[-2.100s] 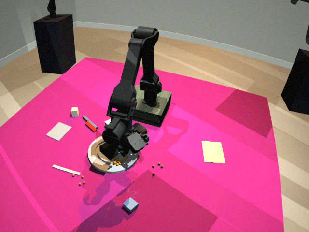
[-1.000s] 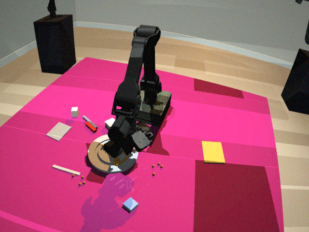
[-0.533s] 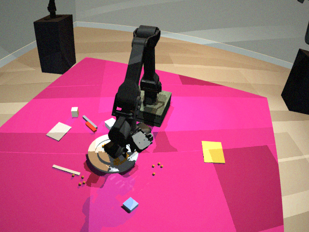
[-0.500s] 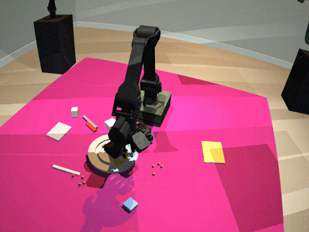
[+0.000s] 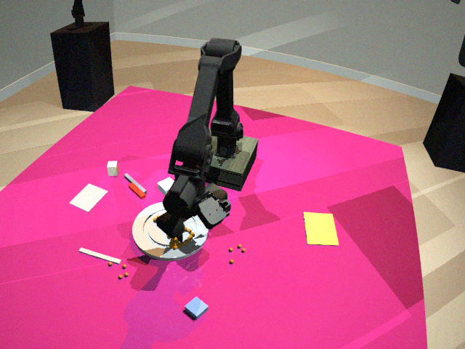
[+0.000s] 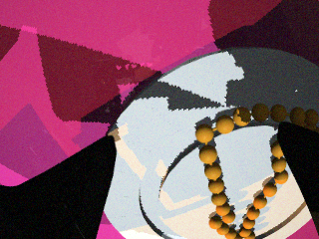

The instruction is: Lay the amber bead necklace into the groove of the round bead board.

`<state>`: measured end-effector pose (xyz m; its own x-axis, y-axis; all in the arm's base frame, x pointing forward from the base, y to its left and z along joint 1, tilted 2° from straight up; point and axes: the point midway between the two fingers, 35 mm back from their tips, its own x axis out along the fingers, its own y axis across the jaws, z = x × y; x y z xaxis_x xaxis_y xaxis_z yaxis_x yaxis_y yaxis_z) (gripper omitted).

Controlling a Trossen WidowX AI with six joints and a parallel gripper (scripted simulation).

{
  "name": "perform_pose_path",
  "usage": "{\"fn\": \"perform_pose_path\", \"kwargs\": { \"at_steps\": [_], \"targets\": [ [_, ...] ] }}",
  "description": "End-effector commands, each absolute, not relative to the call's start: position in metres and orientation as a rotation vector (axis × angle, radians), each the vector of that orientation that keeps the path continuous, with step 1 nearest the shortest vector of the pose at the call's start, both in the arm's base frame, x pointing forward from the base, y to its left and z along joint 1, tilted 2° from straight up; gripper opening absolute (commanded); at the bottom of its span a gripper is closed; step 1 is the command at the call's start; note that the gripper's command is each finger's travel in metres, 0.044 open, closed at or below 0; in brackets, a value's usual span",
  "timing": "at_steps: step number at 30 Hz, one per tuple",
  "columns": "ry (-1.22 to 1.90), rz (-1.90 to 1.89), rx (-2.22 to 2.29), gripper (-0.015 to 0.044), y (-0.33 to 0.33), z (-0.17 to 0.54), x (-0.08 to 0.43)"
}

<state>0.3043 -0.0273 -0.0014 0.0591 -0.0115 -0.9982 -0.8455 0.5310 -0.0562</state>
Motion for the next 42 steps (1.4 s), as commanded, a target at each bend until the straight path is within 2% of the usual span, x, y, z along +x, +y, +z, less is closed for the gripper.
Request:
{"fn": "perform_pose_path", "kwargs": {
  "at_steps": [1,26,38,42],
  "targets": [
    [1.375,0.750,-0.814,0.0440,-0.027,-0.001,0.305],
    [1.375,0.750,-0.814,0.0440,-0.027,-0.001,0.305],
    [1.315,0.895,-0.977,0.0125,-0.038,0.035,0.300],
    [1.315,0.895,-0.977,0.0120,-0.038,0.026,0.300]
  ]
}}
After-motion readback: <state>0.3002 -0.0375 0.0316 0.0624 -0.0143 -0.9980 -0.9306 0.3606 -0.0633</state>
